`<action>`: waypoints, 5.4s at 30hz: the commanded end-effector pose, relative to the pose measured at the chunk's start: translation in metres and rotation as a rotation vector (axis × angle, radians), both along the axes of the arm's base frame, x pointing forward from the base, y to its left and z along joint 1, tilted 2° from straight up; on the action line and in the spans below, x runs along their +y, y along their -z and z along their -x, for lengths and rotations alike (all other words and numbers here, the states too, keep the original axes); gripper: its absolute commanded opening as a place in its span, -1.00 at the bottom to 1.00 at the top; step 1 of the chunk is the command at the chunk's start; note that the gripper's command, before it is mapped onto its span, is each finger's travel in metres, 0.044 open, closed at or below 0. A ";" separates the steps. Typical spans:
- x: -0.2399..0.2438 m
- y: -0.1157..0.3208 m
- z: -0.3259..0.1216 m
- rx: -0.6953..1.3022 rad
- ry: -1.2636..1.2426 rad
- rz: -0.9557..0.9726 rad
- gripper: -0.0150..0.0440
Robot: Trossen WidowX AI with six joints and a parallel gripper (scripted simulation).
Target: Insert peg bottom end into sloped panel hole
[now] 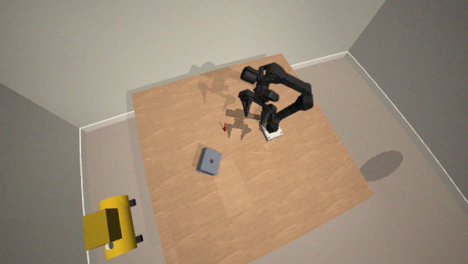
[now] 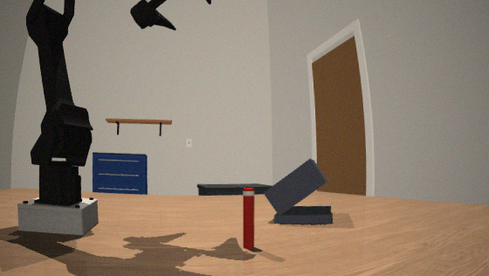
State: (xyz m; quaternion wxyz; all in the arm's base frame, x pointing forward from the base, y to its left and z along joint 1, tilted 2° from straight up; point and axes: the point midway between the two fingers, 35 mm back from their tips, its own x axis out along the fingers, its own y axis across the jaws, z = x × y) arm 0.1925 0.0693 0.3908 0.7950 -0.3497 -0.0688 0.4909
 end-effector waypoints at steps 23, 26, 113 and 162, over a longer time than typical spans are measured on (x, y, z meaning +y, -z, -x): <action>-0.065 0.119 -0.077 0.847 0.512 0.031 1.00; -0.072 0.133 -0.083 0.924 0.581 0.034 1.00; -0.156 0.347 -0.108 1.466 1.596 0.090 1.00; -0.153 0.272 -0.112 1.465 1.596 0.089 -0.49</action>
